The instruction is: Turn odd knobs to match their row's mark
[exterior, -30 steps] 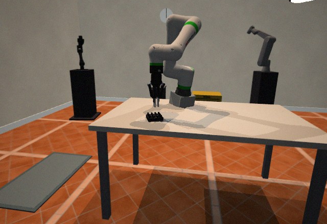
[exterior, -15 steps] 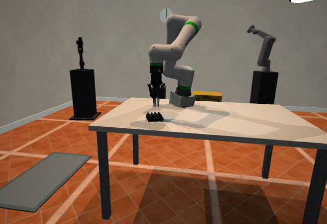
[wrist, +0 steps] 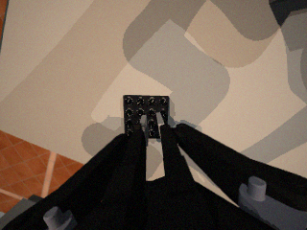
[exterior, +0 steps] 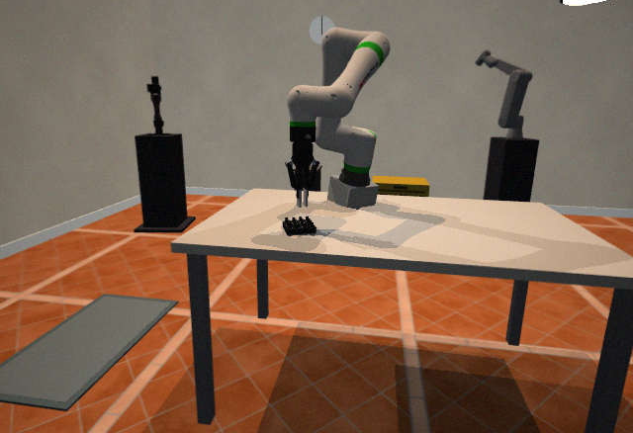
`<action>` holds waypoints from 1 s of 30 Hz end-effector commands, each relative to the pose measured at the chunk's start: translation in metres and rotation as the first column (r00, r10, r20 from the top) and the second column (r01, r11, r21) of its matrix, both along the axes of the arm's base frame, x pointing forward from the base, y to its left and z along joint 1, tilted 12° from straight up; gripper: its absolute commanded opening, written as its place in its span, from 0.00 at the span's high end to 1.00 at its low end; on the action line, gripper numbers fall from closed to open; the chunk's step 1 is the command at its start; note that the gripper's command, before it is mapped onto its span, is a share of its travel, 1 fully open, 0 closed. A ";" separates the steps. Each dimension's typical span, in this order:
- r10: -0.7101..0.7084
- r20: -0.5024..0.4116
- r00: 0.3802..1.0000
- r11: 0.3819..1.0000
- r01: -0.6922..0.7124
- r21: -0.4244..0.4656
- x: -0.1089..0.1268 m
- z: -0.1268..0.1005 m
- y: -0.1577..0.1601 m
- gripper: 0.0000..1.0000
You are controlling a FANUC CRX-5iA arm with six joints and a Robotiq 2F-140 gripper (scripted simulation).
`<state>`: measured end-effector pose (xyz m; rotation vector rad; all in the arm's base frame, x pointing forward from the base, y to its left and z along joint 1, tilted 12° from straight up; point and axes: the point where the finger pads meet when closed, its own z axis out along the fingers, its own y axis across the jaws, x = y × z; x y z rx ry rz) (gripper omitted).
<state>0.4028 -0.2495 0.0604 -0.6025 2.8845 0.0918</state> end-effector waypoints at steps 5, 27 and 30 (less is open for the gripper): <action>0.005 0.001 1.000 1.000 -0.005 -0.001 0.000 -0.001 0.000 0.88; 0.023 0.003 1.000 1.000 -0.023 -0.004 0.003 -0.017 0.001 0.88; 0.023 0.003 1.000 1.000 -0.023 -0.004 0.004 -0.022 0.001 0.88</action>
